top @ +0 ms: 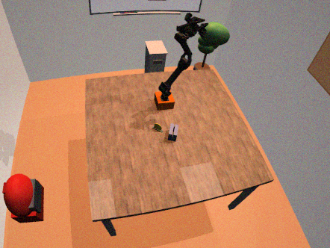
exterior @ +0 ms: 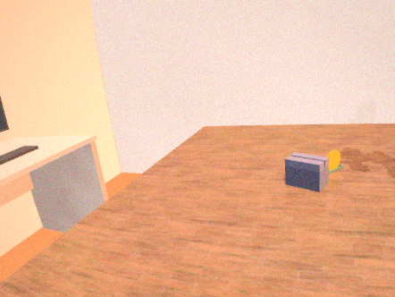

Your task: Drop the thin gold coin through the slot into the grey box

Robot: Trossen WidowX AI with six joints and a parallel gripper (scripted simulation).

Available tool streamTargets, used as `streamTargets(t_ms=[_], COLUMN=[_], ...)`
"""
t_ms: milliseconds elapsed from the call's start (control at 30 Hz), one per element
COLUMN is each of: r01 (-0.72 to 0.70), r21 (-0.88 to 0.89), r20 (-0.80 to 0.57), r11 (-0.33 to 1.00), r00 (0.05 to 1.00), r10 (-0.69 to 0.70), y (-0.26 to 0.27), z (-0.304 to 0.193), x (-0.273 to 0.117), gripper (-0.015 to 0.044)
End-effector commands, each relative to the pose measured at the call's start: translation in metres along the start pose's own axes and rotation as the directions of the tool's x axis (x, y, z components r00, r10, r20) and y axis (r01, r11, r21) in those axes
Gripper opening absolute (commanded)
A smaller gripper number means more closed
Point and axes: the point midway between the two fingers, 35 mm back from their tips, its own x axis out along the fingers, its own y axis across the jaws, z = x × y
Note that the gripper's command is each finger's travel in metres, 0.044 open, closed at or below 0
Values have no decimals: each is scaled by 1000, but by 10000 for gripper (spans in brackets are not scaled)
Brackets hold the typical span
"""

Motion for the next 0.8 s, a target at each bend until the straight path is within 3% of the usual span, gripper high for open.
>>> streamTargets(t_ms=[0, 200, 400, 567, 767], r01=[-117, -291, -440, -537, -614], r21=[233, 569, 784, 836, 740], r20=[12, 91, 257, 440, 669], r11=[965, 769, 438, 110, -274], r00=[993, 952, 872, 777, 630], r10=[118, 293, 416, 450, 395], y=[50, 113, 154, 165, 150], z=[33, 98, 185, 266, 365], x=[-11, -32, -58, -83, -117], gripper=[161, 161, 161, 161, 161])
